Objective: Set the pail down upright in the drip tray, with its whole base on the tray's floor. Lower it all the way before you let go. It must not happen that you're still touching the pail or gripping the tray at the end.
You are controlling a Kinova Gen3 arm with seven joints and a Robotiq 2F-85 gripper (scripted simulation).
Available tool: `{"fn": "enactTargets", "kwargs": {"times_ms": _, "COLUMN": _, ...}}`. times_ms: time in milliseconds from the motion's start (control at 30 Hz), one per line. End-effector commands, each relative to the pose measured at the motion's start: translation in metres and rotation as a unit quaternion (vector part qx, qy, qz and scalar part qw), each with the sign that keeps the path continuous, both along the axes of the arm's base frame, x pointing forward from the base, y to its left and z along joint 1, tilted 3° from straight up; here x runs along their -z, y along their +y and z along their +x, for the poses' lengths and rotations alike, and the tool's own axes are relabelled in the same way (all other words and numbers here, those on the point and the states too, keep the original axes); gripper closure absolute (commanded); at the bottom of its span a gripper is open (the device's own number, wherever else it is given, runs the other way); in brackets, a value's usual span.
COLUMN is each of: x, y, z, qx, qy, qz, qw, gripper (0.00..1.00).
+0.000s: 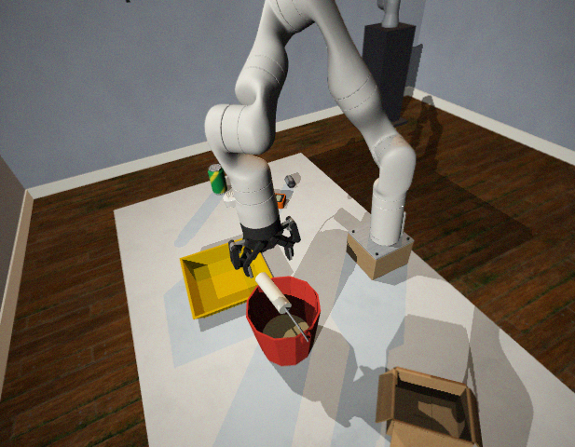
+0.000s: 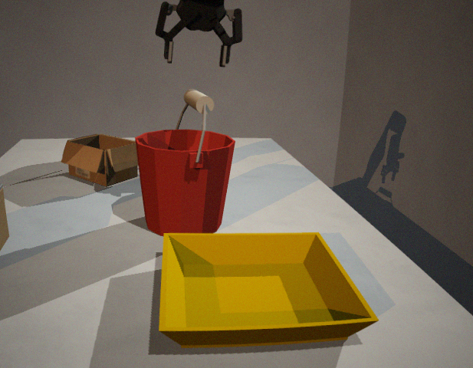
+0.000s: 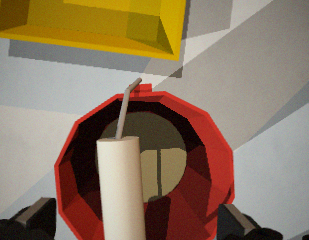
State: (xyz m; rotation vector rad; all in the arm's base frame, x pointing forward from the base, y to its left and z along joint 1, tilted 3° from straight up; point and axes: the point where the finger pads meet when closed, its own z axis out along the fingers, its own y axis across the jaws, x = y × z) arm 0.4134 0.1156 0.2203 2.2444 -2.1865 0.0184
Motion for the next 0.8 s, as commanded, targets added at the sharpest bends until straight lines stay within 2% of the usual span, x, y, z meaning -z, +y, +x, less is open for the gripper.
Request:
{"fn": "enactTargets", "kwargs": {"times_ms": 0, "x": -0.003, "y": 0.008, "z": 0.001, "qx": -0.018, "qy": -0.007, "qz": -0.002, "qw": 1.000, "gripper": 0.00}}
{"fn": "enactTargets", "kwargs": {"times_ms": 767, "x": -0.008, "y": 0.018, "z": 0.006, "qx": -0.054, "qy": -0.023, "qz": -0.007, "qw": 0.998, "gripper": 0.00}}
